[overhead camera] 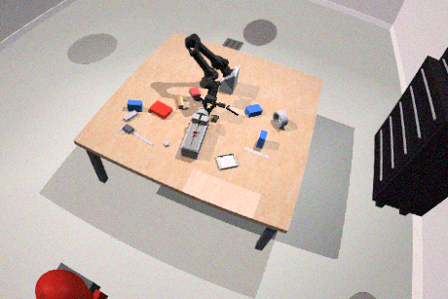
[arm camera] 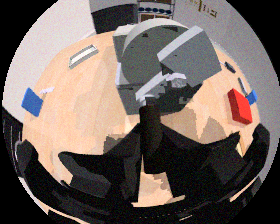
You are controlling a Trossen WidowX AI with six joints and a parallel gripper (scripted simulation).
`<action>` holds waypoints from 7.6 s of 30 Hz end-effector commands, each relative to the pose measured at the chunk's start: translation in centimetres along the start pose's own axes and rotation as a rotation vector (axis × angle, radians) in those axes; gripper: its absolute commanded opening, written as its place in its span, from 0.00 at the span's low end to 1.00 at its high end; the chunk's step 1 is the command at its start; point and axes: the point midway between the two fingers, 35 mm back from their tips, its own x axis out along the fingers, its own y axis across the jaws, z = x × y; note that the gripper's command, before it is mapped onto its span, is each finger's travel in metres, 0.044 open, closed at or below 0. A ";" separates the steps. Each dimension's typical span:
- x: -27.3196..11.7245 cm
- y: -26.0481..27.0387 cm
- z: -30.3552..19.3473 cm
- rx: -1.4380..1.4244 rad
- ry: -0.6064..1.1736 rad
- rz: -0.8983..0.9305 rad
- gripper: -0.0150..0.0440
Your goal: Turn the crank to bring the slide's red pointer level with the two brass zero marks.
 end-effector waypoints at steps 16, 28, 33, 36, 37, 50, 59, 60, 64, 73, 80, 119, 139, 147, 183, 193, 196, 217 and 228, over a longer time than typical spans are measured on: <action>-1.0 1.0 0.9 -0.010 -0.009 0.017 0.25; -1.0 0.9 1.0 -0.010 -0.009 0.017 0.25; -1.0 0.9 1.0 -0.010 -0.009 0.017 0.25; -1.0 0.9 1.0 -0.010 -0.009 0.017 0.25; -1.0 0.9 1.0 -0.010 -0.009 0.017 0.25; -0.9 0.9 0.9 -0.012 -0.007 0.018 0.25; -0.9 0.9 0.9 -0.012 -0.007 0.018 0.34; -0.9 0.9 0.9 -0.012 -0.007 0.018 0.39; -0.9 0.9 0.9 -0.012 -0.007 0.018 0.57; -0.9 0.9 0.9 -0.012 -0.007 0.018 0.97; -1.9 1.0 2.2 -0.011 -0.007 0.020 1.00; -8.0 -0.1 15.6 0.013 0.011 0.009 1.00; -0.2 -1.9 18.7 0.037 0.031 -0.027 1.00; 1.8 -1.9 16.6 0.045 0.031 -0.025 1.00; -6.8 -0.8 17.0 0.037 0.011 -0.009 1.00; -10.4 0.5 12.5 0.006 -0.007 0.015 1.00; -11.1 0.9 11.3 -0.005 -0.009 0.022 1.00; -5.4 0.9 5.6 -0.007 -0.010 0.020 1.00; -4.3 1.0 4.7 -0.007 -0.009 0.020 1.00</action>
